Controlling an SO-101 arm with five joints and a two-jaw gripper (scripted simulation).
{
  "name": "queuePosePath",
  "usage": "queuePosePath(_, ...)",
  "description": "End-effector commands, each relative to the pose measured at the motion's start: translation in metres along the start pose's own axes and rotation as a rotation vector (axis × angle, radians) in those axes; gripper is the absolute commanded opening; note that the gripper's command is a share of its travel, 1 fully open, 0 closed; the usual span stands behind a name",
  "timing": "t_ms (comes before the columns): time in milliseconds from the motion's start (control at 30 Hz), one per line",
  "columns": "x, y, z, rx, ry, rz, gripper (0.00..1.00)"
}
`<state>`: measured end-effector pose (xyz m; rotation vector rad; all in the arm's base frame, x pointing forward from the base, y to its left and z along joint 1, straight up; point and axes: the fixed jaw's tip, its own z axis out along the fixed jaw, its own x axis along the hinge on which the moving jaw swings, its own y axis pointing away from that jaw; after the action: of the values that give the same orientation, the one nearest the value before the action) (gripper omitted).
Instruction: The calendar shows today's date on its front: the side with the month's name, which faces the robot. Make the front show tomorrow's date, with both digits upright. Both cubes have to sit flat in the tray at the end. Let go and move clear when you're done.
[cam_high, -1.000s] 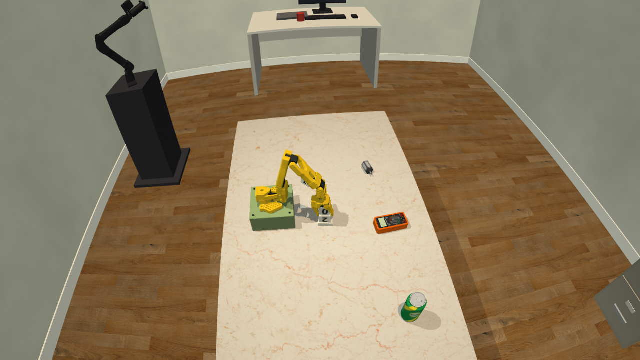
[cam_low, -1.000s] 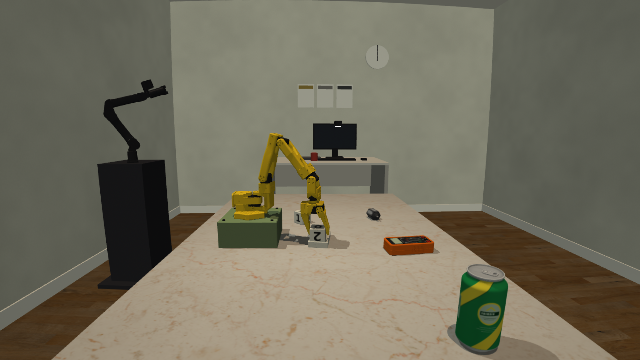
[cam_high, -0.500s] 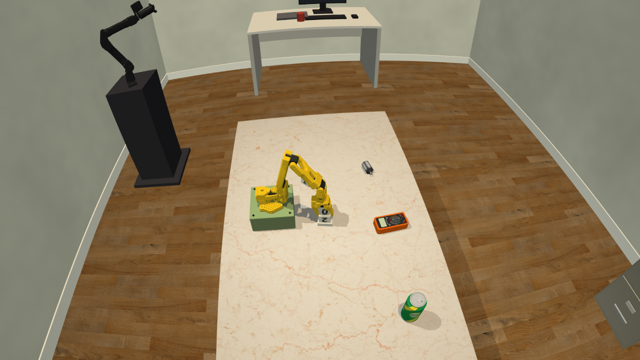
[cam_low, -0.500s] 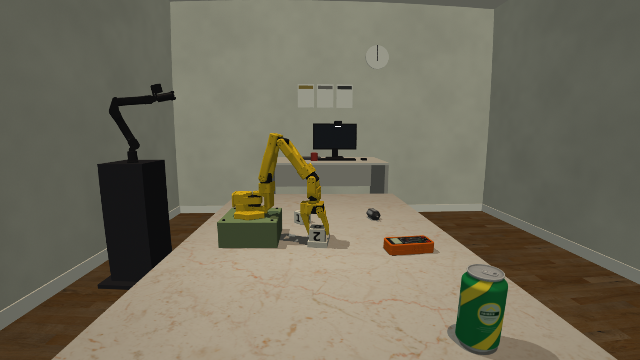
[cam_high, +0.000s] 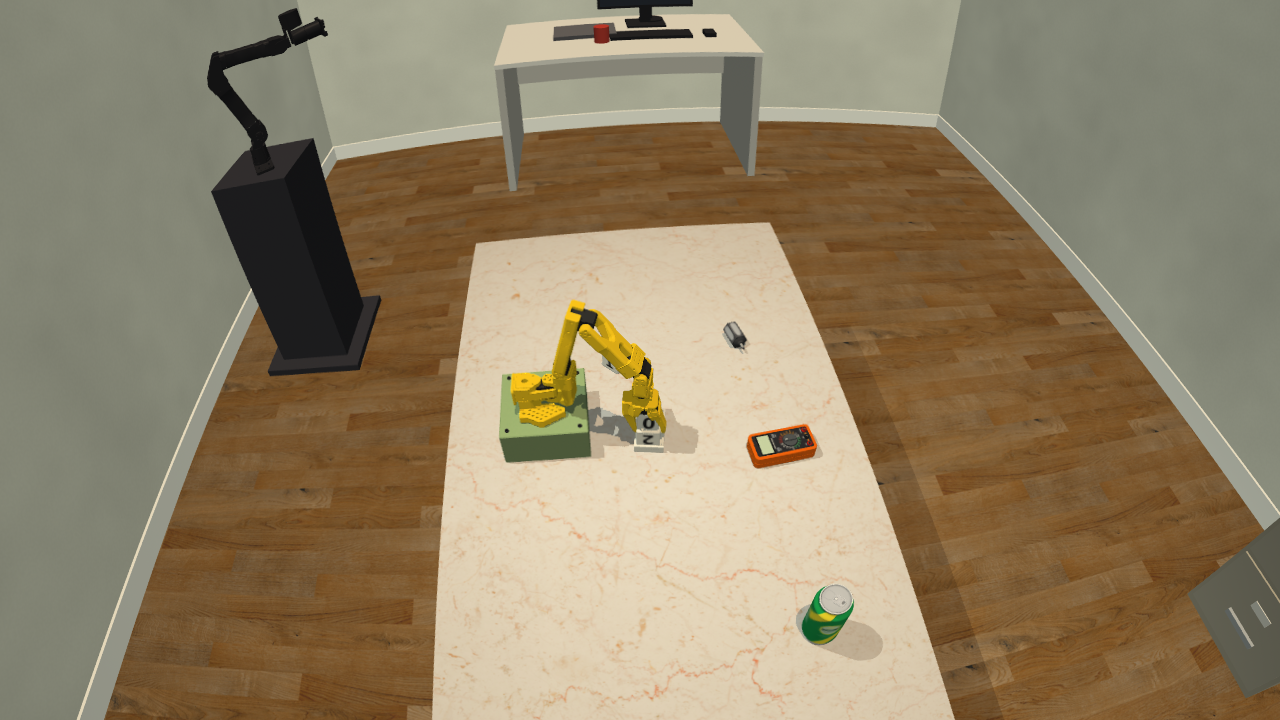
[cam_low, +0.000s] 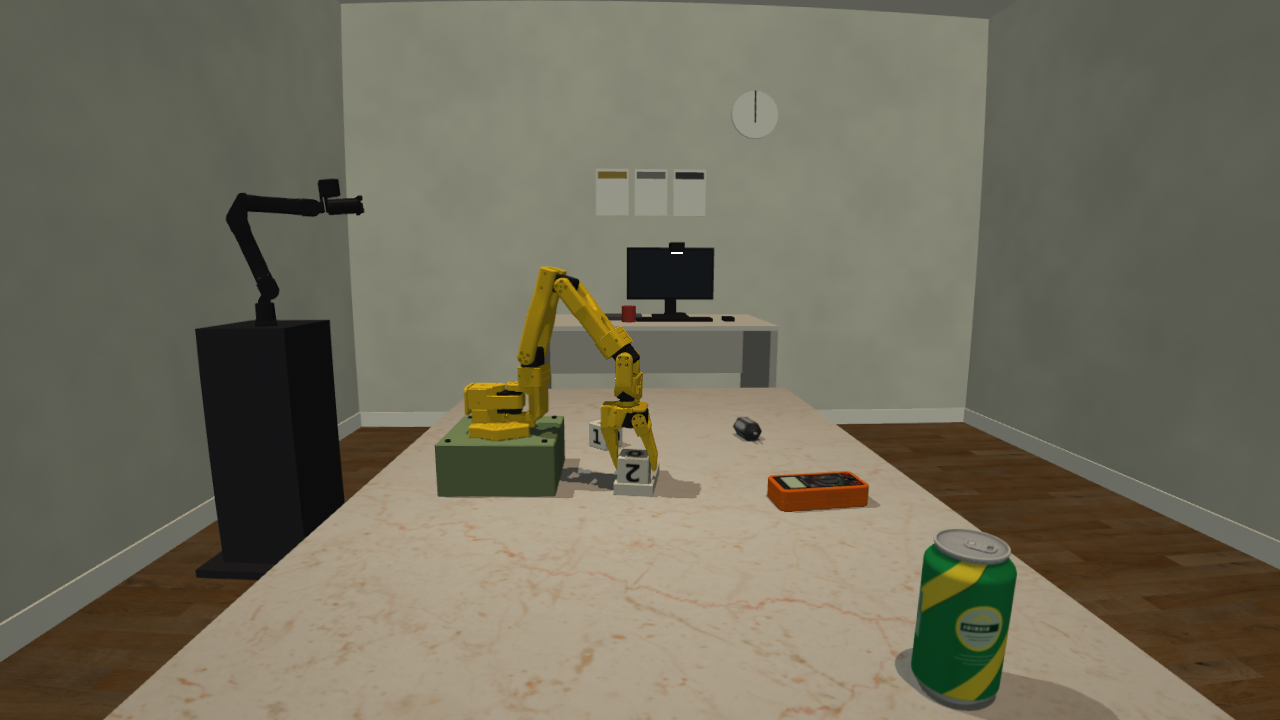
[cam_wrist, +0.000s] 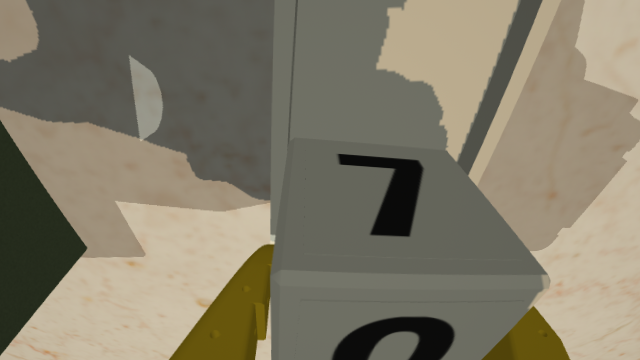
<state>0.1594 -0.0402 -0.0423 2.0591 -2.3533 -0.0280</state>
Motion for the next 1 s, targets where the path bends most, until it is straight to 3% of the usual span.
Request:
queuePosePath(0,0.0009,-0.0022,-0.0032,0.011,0.0,-0.002,0.0)
queuePosePath(967,0.0012,-0.0065,-0.0086,0.011,0.0,-0.002,0.0)
